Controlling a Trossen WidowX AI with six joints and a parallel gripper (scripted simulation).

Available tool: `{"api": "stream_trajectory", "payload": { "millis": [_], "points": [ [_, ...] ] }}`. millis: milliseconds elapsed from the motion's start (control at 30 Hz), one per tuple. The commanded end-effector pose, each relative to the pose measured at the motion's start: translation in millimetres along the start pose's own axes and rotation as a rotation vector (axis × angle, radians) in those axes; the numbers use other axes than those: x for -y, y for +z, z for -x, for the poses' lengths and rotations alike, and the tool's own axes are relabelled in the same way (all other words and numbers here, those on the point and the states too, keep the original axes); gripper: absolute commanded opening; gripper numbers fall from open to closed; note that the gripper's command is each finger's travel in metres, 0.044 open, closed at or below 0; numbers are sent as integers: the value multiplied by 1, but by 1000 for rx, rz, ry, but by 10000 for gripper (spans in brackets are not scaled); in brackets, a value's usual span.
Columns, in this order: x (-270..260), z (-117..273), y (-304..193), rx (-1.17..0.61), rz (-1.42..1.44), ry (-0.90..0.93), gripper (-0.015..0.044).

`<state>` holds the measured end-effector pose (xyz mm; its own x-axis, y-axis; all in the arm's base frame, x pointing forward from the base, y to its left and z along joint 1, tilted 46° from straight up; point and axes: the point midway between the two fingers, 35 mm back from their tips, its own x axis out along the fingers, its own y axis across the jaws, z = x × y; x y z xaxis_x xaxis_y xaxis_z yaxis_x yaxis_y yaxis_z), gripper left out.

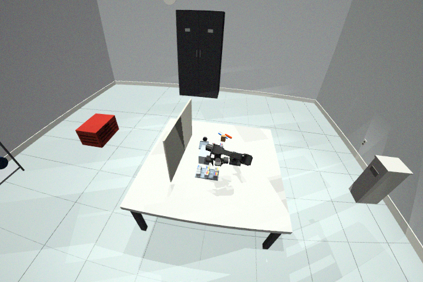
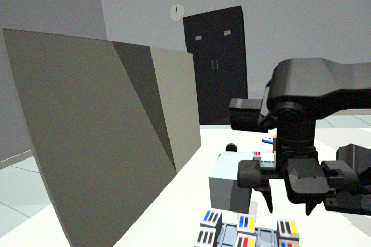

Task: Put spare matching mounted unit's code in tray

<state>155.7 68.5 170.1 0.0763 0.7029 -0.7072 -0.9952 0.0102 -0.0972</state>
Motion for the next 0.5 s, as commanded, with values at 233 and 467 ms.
{"api": "stream_trajectory", "payload": {
  "millis": [233, 467],
  "points": [
    [1, -18, -1, -5, -2, -1, 300],
    [1, -30, -1, -6, -2, -2, 300]
  ]
}}
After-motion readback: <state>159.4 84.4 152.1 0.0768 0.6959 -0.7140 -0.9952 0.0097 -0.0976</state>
